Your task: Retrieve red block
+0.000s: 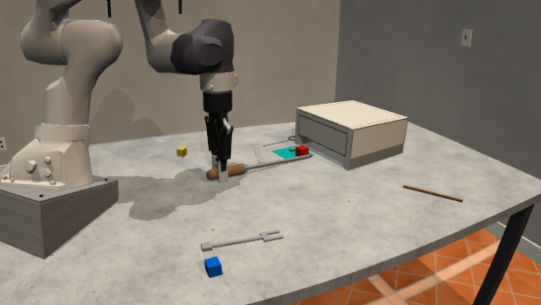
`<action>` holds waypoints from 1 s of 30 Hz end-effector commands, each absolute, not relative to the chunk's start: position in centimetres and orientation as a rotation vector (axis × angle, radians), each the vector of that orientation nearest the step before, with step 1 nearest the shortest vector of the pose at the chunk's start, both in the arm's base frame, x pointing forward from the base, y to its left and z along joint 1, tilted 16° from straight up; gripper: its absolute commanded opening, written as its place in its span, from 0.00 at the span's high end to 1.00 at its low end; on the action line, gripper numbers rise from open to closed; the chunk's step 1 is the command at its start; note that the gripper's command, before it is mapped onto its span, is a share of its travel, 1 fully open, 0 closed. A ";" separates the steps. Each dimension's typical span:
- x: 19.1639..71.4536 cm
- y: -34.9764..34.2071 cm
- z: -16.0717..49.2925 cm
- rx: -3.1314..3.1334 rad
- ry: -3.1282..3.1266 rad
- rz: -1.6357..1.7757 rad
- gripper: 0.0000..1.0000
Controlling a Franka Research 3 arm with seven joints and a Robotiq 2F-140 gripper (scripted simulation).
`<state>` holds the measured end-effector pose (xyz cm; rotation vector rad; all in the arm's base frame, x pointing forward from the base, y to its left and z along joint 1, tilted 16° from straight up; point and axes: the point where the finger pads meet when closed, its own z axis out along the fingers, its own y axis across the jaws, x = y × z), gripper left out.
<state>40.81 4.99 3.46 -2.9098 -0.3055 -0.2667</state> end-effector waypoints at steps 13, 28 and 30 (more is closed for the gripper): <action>39.2 7.4 3.8 -2.909 -0.297 -0.268 1.00; 38.5 8.3 3.9 -2.909 -0.297 -0.268 1.00; 38.5 8.4 3.9 -2.909 -0.297 -0.268 1.00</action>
